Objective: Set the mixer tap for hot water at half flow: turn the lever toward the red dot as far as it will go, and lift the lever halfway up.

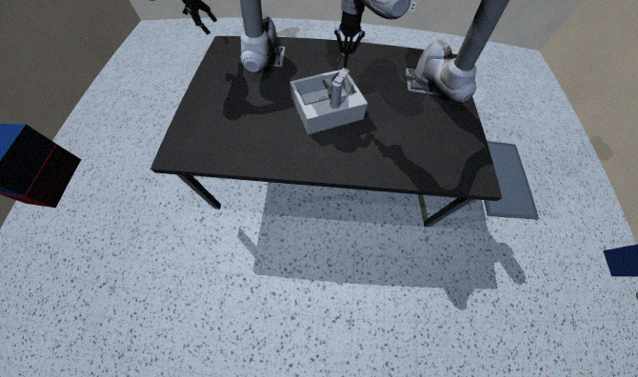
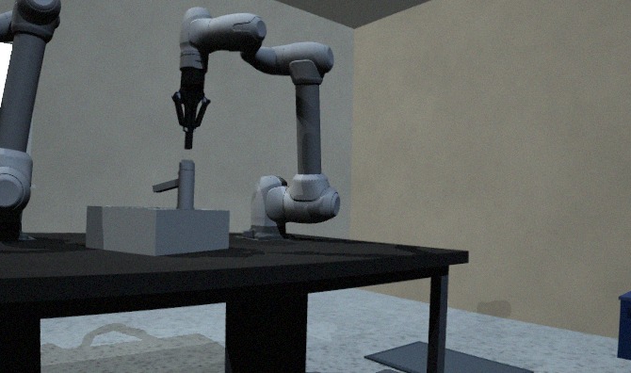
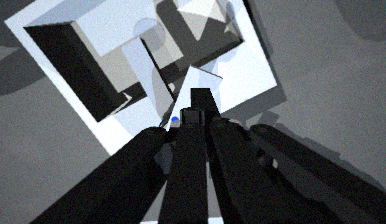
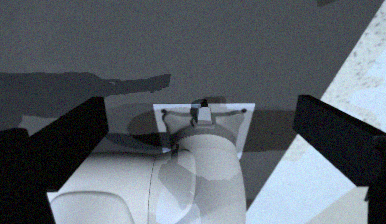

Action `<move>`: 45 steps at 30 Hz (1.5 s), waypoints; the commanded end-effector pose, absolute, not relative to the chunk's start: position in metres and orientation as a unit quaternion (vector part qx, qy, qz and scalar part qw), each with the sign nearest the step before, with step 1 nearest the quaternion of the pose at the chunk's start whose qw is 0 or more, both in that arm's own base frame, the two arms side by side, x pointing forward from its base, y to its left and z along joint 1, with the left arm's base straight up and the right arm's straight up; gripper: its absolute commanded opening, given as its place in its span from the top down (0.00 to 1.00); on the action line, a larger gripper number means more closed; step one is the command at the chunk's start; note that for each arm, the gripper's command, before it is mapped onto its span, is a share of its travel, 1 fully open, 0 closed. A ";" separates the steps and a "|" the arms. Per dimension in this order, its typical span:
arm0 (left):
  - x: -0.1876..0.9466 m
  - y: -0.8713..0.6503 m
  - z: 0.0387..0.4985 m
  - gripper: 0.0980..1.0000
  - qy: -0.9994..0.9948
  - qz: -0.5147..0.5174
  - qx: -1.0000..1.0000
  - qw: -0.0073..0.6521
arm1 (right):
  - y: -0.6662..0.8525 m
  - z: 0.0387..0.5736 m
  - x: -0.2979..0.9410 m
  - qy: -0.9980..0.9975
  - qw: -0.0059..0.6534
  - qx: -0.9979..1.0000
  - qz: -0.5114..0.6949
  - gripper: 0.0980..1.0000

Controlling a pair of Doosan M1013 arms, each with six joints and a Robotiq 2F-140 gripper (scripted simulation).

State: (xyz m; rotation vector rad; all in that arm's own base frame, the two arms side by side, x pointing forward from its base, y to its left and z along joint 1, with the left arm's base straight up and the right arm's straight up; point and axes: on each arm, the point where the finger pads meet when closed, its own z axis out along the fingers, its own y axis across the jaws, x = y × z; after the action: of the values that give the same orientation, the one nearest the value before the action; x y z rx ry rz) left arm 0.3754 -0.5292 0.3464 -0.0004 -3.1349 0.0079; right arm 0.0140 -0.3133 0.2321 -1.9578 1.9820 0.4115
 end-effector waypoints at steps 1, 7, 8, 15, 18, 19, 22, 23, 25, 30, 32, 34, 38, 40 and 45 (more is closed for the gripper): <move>0.376 -0.529 0.350 1.00 -0.994 0.001 0.110 0.000 | -0.314 0.233 0.014 0.695 0.162 -0.686 0.144 0.00; 0.376 -0.529 0.354 1.00 -0.958 0.001 0.286 0.001 | -0.314 0.233 0.014 0.695 0.162 -0.686 0.144 0.00; 0.376 -0.529 0.355 1.00 -0.950 0.002 0.314 0.002 | -0.314 0.233 0.014 0.695 0.162 -0.686 0.144 0.00; 0.376 -0.529 0.363 1.00 -0.866 0.004 0.500 0.007 | -0.314 0.233 0.014 0.695 0.162 -0.686 0.144 0.00; 0.376 -0.529 0.365 1.00 -0.835 0.004 0.550 0.008 | -0.314 0.233 0.014 0.695 0.162 -0.686 0.144 0.00; 0.376 -0.529 0.365 1.00 -0.835 0.004 0.550 0.008 | -0.314 0.233 0.014 0.695 0.162 -0.686 0.144 0.00; 0.376 -0.529 0.368 1.00 -0.758 0.004 0.652 0.011 | -0.314 0.233 0.014 0.695 0.162 -0.686 0.144 0.00; 0.376 -0.529 0.369 1.00 -0.739 0.004 0.673 0.012 | -0.314 0.233 0.014 0.695 0.162 -0.686 0.144 0.00; 0.376 -0.529 0.371 1.00 -0.698 0.003 0.716 0.013 | -0.314 0.233 0.014 0.695 0.162 -0.686 0.144 0.00; 0.376 -0.529 0.374 1.00 -0.587 0.002 0.810 0.015 | -0.314 0.233 0.014 0.695 0.162 -0.686 0.144 0.00; 0.376 -0.529 0.375 1.00 -0.538 0.001 0.843 0.016 | -0.314 0.233 0.014 0.695 0.162 -0.686 0.144 0.00; 0.376 -0.529 0.376 1.00 -0.488 0.001 0.872 0.016 | -0.314 0.233 0.014 0.695 0.162 -0.686 0.144 0.00; 0.376 -0.529 0.376 1.00 -0.394 0.000 0.919 0.014 | -0.314 0.233 0.014 0.695 0.162 -0.686 0.144 0.00; 0.376 -0.529 0.376 1.00 -0.347 -0.001 0.938 0.013 | -0.314 0.233 0.014 0.695 0.162 -0.686 0.144 0.00; 0.376 -0.529 0.376 0.57 -0.208 0.000 0.978 0.003 | -0.314 0.233 0.014 0.695 0.162 -0.686 0.144 0.00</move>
State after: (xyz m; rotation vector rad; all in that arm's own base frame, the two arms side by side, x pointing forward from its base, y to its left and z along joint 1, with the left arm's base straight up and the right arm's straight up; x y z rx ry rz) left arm 0.3757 -0.5283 0.3760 2.9489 -0.9746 -0.0149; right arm 0.0140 -0.3133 0.2321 -1.9578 1.9820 0.4115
